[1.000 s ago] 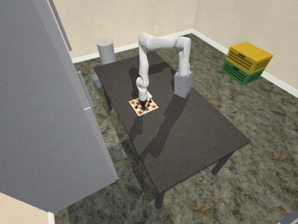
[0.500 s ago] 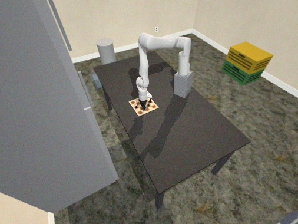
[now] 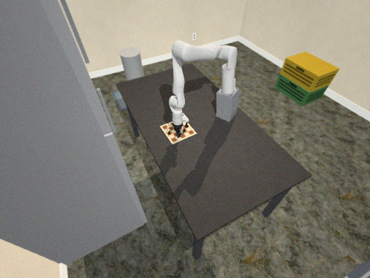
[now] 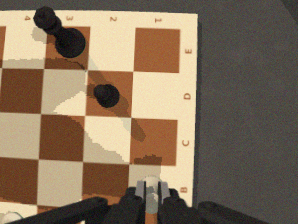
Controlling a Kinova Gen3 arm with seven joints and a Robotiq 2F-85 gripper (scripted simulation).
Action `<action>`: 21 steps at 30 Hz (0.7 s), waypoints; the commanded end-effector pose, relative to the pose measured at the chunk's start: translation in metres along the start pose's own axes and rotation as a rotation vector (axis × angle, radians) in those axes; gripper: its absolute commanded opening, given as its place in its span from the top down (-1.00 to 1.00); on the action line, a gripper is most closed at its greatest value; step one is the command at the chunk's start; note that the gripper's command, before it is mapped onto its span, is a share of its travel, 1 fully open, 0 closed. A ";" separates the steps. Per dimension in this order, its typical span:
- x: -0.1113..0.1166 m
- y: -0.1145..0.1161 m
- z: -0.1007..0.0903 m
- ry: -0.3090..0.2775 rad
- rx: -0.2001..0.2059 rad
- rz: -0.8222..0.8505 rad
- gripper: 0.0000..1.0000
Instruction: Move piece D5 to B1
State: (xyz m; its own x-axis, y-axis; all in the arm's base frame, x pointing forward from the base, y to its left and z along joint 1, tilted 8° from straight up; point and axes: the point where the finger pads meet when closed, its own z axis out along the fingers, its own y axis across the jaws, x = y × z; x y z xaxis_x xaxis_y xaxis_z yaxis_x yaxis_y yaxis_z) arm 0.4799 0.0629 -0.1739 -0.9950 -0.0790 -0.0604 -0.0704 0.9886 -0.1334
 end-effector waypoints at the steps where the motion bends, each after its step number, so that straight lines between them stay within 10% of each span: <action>1: -0.001 0.000 -0.001 -0.002 0.000 0.000 1.00; 15: -0.001 0.000 -0.001 -0.002 0.000 0.000 0.27; 21: -0.001 0.000 -0.001 -0.002 0.000 0.000 0.27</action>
State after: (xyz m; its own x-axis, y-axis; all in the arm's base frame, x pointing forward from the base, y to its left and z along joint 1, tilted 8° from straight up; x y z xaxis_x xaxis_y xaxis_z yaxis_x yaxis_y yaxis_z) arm 0.4799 0.0629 -0.1739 -0.9950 -0.0790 -0.0604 -0.0704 0.9886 -0.1334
